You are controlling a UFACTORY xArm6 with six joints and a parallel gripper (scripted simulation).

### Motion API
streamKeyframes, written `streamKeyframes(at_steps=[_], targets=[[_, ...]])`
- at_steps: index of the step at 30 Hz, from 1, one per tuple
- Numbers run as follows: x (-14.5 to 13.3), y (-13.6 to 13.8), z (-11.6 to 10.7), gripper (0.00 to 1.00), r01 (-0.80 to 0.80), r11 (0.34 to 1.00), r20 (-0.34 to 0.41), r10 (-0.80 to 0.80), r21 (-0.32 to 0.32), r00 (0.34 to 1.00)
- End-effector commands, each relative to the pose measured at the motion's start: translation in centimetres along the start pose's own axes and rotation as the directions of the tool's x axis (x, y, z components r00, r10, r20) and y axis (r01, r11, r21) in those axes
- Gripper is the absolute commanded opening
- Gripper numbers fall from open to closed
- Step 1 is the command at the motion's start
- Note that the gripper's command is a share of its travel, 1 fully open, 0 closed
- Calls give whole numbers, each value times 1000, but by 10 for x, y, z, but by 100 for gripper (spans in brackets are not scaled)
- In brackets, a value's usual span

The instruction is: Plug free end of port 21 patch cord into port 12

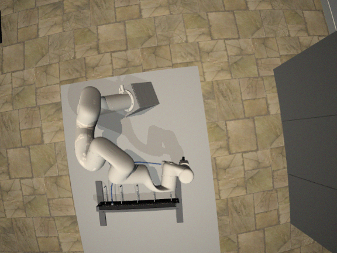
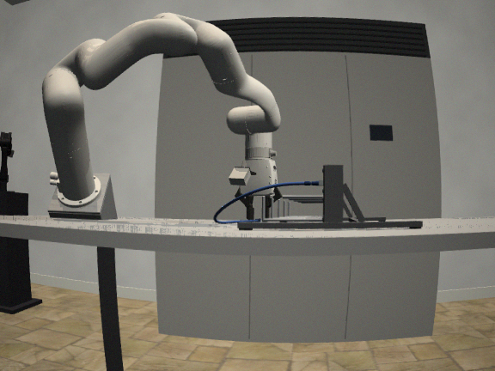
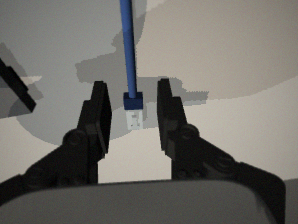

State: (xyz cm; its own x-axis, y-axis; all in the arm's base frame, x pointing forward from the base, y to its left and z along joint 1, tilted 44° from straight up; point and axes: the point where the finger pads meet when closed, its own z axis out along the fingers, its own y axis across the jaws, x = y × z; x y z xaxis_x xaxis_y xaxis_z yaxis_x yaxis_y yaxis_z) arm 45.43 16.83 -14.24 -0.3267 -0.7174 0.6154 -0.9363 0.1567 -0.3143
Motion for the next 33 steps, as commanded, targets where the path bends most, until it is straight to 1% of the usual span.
streamKeyframes(at_steps=[1, 26, 27, 33], targets=[[-1, -1, -1, 38, -1, 1000, 3, 1, 2, 1000], [-1, -1, 0, 38, -1, 1000, 3, 1, 2, 1000], [-1, -1, 0, 0, -1, 1000, 3, 1, 2, 1000], [-1, -1, 0, 0, -1, 1000, 2, 1, 1, 1000]])
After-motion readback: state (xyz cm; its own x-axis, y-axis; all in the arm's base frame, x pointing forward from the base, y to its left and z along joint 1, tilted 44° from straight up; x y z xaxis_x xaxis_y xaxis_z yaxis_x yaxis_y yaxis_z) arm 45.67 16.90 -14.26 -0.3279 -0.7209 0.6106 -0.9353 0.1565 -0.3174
